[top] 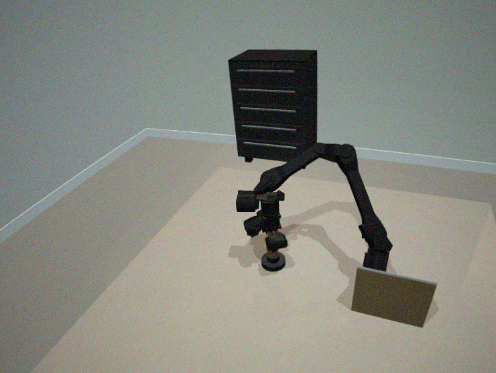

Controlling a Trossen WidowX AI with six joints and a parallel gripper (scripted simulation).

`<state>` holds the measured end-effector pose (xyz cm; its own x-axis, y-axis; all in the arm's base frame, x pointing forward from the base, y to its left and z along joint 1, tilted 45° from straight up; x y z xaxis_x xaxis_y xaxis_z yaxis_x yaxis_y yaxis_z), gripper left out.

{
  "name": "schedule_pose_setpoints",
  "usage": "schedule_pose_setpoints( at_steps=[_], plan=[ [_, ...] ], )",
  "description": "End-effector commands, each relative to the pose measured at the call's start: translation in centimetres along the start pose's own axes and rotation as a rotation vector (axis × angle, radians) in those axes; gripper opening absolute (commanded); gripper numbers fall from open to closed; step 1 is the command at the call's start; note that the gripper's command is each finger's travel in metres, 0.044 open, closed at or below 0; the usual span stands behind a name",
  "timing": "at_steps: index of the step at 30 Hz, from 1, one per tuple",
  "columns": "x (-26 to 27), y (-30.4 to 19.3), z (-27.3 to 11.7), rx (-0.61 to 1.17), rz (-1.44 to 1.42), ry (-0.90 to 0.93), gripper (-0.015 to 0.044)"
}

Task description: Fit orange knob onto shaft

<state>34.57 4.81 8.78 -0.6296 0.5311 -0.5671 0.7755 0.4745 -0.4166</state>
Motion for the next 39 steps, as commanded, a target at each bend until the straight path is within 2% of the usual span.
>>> schedule_pose_setpoints(
  at_steps=[1, 39],
  plan=[
    [0.04, -0.03, 0.12, 0.0, 0.008, 0.002, 0.0],
    [-0.12, -0.09, 0.11, 0.0, 0.061, 0.002, 0.0]
  ],
)
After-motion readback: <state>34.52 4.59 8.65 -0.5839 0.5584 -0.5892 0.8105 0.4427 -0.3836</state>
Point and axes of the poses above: the point midway between the two fingers, 35 mm back from their tips, its own z axis out along the fingers, its own x axis across the jaws, y = z × x, the point moved 8 cm from there along -z, back along the fingers, and after that the axes turned 3 degrees about -z, right-handed, at the moved point
